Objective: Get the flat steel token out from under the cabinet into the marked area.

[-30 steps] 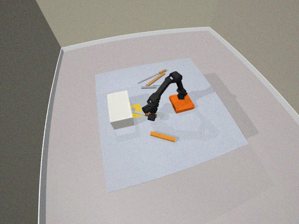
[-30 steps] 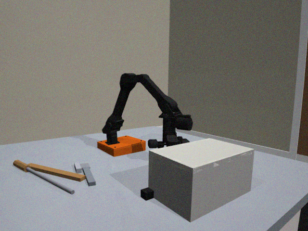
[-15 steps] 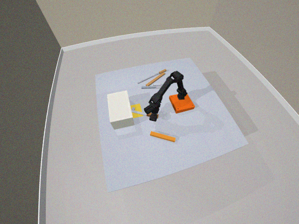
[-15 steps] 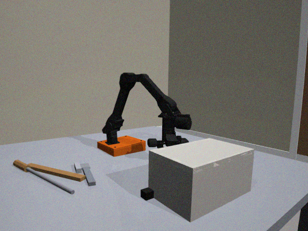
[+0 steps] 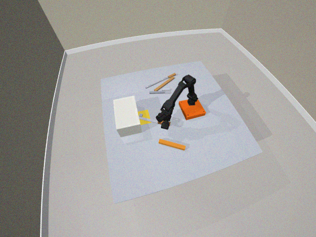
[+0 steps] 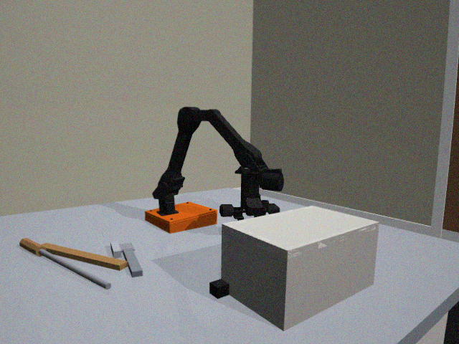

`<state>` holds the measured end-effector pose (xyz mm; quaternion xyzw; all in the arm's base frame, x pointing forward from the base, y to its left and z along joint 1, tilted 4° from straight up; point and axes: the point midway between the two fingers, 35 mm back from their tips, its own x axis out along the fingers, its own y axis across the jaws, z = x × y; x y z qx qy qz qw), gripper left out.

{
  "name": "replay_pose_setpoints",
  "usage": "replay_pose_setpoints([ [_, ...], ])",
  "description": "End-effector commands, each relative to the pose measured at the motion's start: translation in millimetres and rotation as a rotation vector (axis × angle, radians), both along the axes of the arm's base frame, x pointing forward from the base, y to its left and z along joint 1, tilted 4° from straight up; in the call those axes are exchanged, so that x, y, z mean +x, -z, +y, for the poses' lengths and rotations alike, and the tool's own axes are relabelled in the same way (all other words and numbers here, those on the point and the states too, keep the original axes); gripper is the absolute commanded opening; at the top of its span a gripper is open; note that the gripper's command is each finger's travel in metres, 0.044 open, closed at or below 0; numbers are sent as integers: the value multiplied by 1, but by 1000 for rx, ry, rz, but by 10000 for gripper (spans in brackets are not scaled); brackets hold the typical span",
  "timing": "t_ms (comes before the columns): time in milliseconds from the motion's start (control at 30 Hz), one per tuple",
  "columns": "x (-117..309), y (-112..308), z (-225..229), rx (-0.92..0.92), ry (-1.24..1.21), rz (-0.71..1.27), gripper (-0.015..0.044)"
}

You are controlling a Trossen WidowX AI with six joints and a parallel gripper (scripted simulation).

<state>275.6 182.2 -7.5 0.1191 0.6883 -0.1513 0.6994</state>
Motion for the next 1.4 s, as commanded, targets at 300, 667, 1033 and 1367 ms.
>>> replay_pose_setpoints([
  [300,-24,2,11,0,-1,5,0],
  [667,-38,2,19,1,-1,6,0],
  [1033,-41,0,22,2,-2,4,0],
  [1367,-53,0,27,2,-2,6,0],
])
